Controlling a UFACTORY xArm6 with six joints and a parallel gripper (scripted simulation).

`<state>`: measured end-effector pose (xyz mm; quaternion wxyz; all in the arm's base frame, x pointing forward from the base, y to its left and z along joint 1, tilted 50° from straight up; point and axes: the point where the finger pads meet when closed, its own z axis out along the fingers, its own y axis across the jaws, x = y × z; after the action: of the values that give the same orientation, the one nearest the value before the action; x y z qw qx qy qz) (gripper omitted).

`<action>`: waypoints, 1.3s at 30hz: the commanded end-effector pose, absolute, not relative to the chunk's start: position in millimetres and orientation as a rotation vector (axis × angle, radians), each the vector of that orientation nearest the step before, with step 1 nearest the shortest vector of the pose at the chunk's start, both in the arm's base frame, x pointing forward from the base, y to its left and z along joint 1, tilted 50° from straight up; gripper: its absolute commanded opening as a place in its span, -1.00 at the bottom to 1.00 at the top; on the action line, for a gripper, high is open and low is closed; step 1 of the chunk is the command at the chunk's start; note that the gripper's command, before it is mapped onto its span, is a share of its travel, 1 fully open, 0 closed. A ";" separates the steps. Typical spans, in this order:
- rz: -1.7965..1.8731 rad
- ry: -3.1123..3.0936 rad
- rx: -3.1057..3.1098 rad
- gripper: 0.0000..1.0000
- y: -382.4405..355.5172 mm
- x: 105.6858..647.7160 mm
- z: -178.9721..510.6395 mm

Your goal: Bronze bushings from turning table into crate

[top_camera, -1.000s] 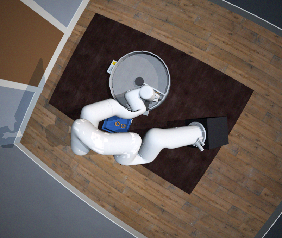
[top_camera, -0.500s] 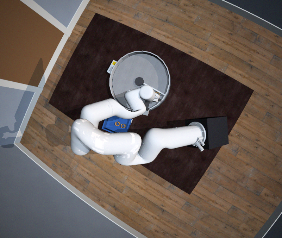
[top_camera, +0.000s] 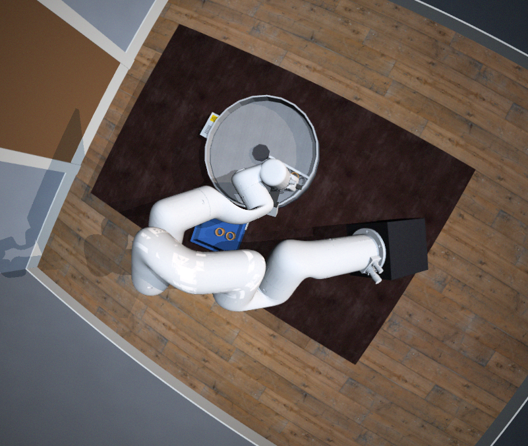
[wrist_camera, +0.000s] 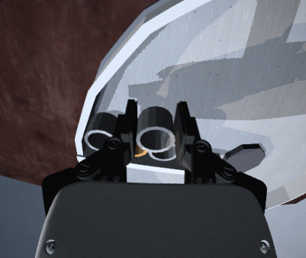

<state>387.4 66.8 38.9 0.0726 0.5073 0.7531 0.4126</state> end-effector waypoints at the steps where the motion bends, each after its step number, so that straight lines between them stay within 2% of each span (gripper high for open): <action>1: 1.238 2.262 1.525 -1.00 60.1 381.5 46.6; 12: 1.238 2.262 1.525 -1.00 37.7 359.8 73.2; 29: 1.238 2.262 1.525 -1.00 36.4 359.7 74.8; 34: 1.238 2.262 1.525 -1.00 33.3 368.7 79.6; 39: 1.238 2.262 1.525 -1.00 19.6 409.2 101.0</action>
<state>379.1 29.7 85.6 0.0725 0.5083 0.7527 0.4120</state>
